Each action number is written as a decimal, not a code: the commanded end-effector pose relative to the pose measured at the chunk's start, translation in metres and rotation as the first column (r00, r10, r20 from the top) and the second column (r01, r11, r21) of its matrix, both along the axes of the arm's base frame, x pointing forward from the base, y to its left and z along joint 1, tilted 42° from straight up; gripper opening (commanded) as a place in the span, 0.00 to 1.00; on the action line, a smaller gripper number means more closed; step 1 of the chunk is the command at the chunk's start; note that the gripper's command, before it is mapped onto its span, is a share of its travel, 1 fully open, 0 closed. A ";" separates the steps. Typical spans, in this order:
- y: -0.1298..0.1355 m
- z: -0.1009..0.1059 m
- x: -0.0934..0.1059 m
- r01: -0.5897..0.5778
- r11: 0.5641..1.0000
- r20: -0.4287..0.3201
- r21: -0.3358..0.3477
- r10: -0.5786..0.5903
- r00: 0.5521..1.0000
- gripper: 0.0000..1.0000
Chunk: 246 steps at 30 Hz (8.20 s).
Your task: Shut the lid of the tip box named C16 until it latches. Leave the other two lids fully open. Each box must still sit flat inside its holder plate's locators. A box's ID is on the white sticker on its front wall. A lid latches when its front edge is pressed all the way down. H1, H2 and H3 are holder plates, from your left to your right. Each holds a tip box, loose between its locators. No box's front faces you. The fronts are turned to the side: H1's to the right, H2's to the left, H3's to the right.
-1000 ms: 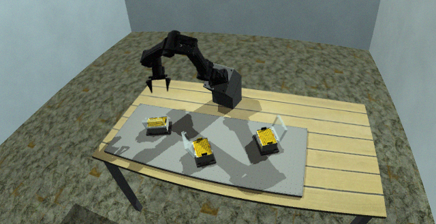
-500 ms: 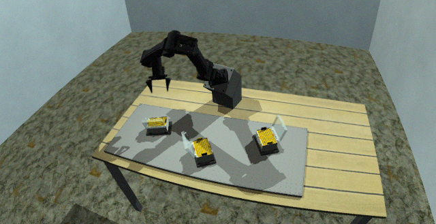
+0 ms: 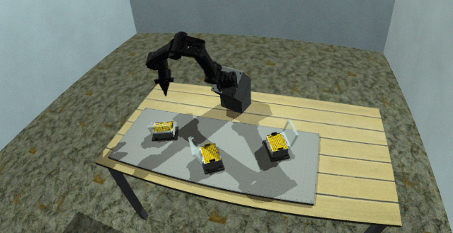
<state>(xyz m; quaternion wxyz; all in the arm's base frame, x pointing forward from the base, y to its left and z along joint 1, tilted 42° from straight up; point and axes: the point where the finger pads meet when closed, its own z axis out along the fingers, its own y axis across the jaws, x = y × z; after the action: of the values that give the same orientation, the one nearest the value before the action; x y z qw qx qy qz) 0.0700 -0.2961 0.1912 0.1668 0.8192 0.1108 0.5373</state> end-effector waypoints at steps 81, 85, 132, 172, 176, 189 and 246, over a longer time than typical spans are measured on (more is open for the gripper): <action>0.005 0.138 0.143 -0.634 0.461 -0.642 -0.621 0.163 0.749 0.00; 0.006 0.150 0.160 -0.694 0.364 -0.701 -0.621 0.137 0.700 0.00; 0.006 0.157 0.166 -0.820 0.119 -0.824 -0.559 0.026 0.566 0.00; 0.007 0.156 0.166 -0.620 -0.781 -0.915 0.070 -0.298 0.273 0.00; 0.007 0.156 0.166 -0.539 -0.826 -0.901 0.163 -0.348 0.260 0.00; 0.007 0.156 0.166 -0.376 -0.867 -0.865 0.327 -0.435 0.252 0.00; -0.001 0.106 0.184 -0.395 -0.868 -0.880 0.300 -0.412 0.236 0.00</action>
<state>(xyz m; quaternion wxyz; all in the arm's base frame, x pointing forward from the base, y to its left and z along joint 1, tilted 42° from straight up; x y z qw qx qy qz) 0.2585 -0.2986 0.2875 -0.3037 0.0703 -0.9305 0.1924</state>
